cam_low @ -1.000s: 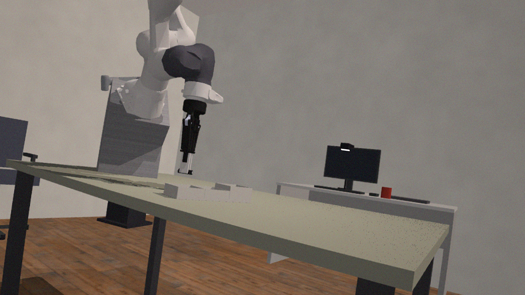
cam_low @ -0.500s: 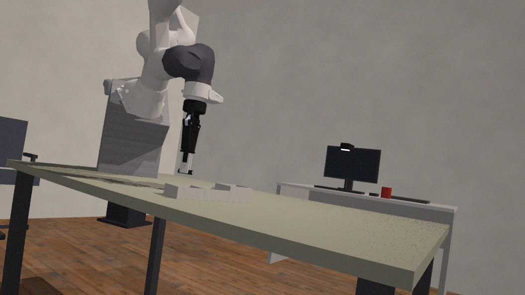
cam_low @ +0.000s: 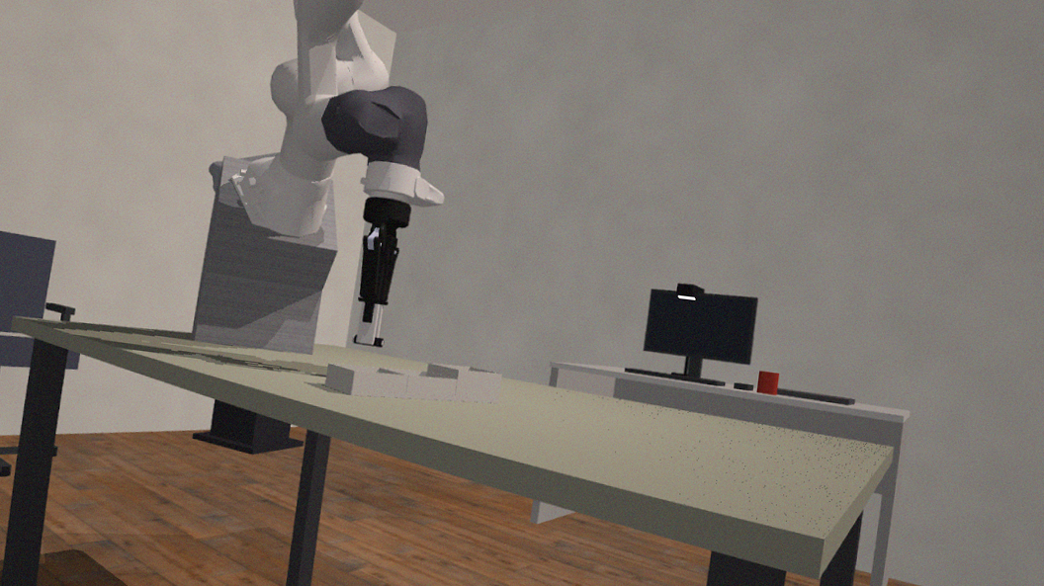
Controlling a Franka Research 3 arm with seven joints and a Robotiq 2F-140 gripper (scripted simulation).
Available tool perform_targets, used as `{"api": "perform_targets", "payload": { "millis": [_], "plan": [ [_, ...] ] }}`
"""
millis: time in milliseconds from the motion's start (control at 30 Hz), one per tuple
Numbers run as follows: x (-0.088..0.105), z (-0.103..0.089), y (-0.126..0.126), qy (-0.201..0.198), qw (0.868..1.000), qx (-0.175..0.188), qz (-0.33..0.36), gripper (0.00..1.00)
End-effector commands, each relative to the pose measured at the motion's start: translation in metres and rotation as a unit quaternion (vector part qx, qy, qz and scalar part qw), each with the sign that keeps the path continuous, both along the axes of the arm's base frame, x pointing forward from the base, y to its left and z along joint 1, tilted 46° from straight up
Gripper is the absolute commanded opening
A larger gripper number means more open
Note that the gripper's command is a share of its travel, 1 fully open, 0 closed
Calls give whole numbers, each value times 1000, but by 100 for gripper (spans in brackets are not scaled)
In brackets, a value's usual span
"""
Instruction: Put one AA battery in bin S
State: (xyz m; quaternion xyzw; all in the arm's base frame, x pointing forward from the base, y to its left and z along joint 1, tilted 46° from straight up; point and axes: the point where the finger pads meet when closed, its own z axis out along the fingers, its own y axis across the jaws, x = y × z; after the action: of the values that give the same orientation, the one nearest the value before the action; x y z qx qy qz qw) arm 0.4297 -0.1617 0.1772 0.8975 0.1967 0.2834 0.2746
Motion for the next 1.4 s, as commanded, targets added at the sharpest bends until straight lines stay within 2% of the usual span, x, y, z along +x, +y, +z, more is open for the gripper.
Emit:
{"api": "perform_targets", "payload": {
  "millis": [0, 1233, 1367],
  "plan": [
    [1, 0, 1, 1, 1000, 0, 2, 5],
    [1, 0, 1, 1, 1000, 0, 2, 5],
    [-4, 5, 3, 1, 1000, 0, 2, 5]
  ]
}}
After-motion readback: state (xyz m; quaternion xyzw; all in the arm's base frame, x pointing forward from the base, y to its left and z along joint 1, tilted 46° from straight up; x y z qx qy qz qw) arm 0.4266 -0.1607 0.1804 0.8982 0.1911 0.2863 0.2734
